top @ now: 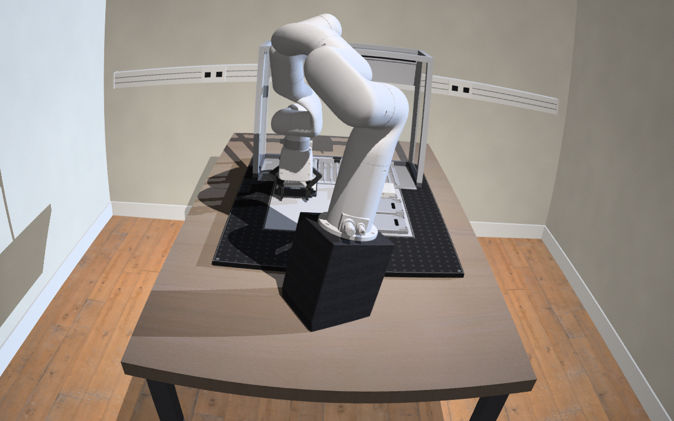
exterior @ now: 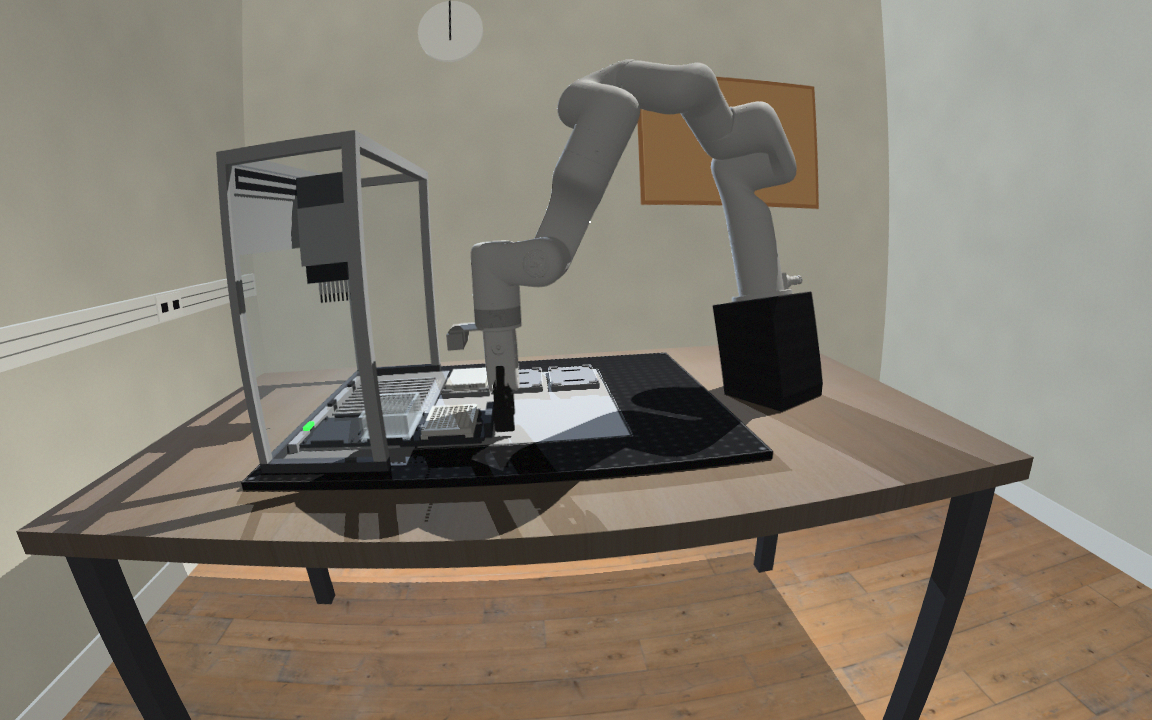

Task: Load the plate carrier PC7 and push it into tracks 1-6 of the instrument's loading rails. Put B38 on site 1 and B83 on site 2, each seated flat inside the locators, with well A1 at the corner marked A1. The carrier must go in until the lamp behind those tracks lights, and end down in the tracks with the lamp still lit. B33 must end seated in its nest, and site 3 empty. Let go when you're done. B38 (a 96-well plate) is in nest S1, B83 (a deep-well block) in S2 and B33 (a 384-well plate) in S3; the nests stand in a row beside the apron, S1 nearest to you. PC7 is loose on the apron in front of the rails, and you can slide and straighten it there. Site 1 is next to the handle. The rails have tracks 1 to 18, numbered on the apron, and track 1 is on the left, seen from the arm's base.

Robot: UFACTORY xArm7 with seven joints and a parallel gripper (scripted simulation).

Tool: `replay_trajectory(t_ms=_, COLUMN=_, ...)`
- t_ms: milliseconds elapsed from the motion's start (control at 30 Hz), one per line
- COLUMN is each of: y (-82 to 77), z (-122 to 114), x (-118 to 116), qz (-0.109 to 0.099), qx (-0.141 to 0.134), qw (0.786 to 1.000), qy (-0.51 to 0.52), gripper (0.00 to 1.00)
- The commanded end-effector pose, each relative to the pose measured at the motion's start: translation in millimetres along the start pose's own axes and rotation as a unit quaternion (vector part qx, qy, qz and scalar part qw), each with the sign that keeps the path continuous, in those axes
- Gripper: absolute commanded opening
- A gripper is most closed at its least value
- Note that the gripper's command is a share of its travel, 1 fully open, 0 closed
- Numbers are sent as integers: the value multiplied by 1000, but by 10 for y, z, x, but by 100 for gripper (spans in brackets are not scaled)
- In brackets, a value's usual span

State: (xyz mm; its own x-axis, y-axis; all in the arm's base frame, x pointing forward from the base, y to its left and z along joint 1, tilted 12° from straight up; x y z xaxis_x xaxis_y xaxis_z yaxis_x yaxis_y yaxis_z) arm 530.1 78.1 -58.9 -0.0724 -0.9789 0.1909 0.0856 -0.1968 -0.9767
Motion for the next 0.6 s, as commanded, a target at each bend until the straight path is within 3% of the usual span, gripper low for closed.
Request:
replay_trajectory(t_ms=0, y=-12, z=-18, x=-5, qz=1, qx=1, qw=1000, qy=0, gripper=82)
replay_trajectory(t_ms=300, y=-12, z=-18, x=-5, qz=1, qx=1, qw=1000, qy=0, gripper=82)
replay_trajectory(t_ms=567, y=-145, z=-18, x=-5, qz=1, qx=1, qw=1000, qy=0, gripper=82)
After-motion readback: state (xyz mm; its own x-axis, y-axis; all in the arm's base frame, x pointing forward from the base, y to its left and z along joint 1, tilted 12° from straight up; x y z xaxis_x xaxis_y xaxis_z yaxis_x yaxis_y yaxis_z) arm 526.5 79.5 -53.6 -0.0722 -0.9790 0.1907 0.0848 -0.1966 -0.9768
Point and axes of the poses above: the point where the finger pads meet when closed, its own y axis out along the fingers, its own x axis across the jaws, z = x × y, the point moved 7 cm from there along -y, back along the fingers, and after that the axes turned 1 degree about -y, right-handed, at the moved point
